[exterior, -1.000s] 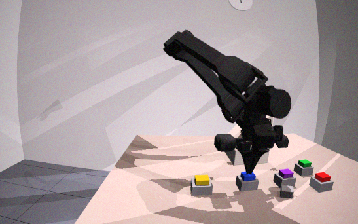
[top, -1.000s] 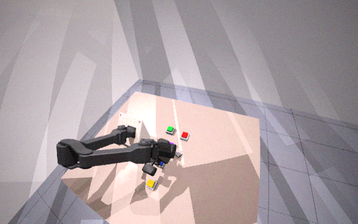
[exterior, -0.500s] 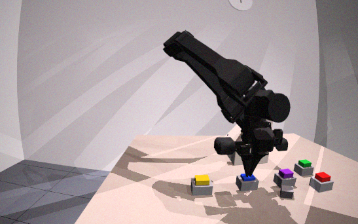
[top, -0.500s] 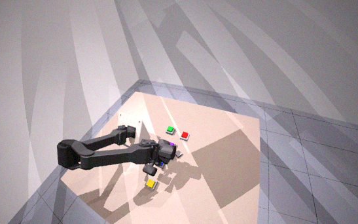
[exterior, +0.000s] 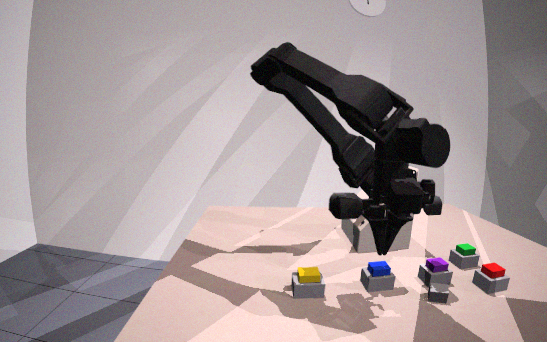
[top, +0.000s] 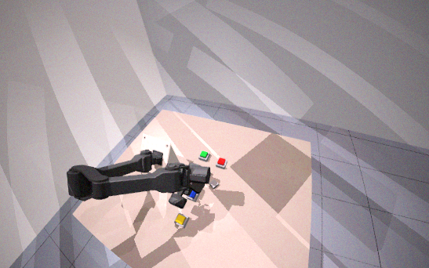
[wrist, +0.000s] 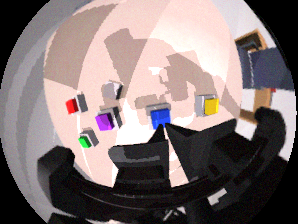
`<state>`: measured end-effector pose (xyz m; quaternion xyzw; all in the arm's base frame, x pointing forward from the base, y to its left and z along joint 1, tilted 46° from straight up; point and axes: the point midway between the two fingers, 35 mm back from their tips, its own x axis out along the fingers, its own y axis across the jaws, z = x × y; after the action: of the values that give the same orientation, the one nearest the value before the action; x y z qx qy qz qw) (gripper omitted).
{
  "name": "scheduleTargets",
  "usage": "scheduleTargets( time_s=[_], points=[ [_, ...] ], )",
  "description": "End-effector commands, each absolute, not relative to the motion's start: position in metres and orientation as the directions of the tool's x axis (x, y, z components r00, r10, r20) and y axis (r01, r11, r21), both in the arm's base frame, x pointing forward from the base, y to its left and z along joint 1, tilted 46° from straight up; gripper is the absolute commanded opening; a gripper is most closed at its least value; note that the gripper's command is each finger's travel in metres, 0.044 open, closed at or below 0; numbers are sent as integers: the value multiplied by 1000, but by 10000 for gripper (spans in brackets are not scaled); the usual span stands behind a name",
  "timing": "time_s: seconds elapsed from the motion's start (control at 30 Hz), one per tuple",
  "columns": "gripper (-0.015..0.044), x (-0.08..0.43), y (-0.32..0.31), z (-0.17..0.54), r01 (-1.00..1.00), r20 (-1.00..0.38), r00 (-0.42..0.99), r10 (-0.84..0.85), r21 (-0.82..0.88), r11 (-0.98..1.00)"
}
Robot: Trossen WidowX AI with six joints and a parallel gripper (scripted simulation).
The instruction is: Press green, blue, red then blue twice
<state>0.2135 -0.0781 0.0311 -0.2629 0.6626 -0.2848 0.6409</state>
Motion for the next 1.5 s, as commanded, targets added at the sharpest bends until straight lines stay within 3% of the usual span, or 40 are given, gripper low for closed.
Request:
scheduleTargets(
  time_s=[0.0,1.47],
  points=[
    [20,215,-74,37,29,-702,-36,-711,-712,702],
    [20,215,-92,19,34,-704,-33,-710,-710,703]
  ],
)
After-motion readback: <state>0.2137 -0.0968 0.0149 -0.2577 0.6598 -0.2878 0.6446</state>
